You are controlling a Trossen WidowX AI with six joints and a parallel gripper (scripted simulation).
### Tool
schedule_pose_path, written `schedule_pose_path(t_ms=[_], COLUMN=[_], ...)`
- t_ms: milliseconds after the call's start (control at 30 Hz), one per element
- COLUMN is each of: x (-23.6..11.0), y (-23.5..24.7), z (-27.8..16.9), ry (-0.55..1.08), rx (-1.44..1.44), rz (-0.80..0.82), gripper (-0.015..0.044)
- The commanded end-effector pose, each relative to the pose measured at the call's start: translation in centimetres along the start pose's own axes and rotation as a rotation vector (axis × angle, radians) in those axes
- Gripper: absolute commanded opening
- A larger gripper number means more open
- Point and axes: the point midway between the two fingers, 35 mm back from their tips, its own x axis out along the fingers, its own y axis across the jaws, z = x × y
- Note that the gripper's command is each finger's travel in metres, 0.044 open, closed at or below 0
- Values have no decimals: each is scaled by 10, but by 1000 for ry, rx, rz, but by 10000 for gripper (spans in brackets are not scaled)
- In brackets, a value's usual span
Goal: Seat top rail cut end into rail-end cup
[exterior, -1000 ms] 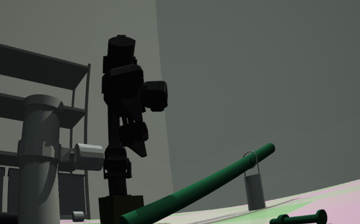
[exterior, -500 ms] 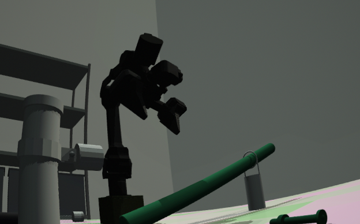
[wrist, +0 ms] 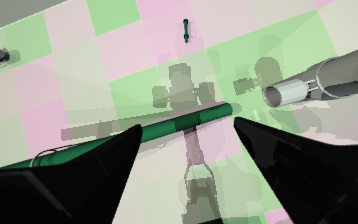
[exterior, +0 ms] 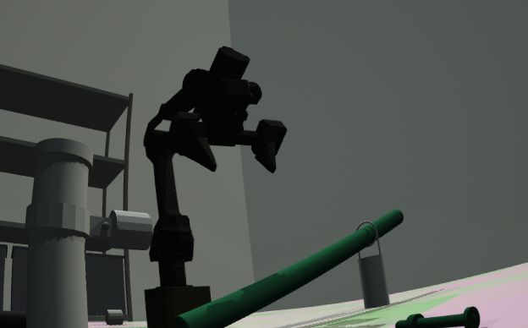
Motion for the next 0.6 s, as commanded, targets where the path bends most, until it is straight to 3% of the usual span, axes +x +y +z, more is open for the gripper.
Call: schedule_pose_path(t_ms=[0,400,567], x=[15,80,83], y=[1,10,10], z=[-1,-18,-19], ry=[79,364,372], rx=[199,1260,1316], rz=[-19,-344,-373], gripper=[440,440,440])
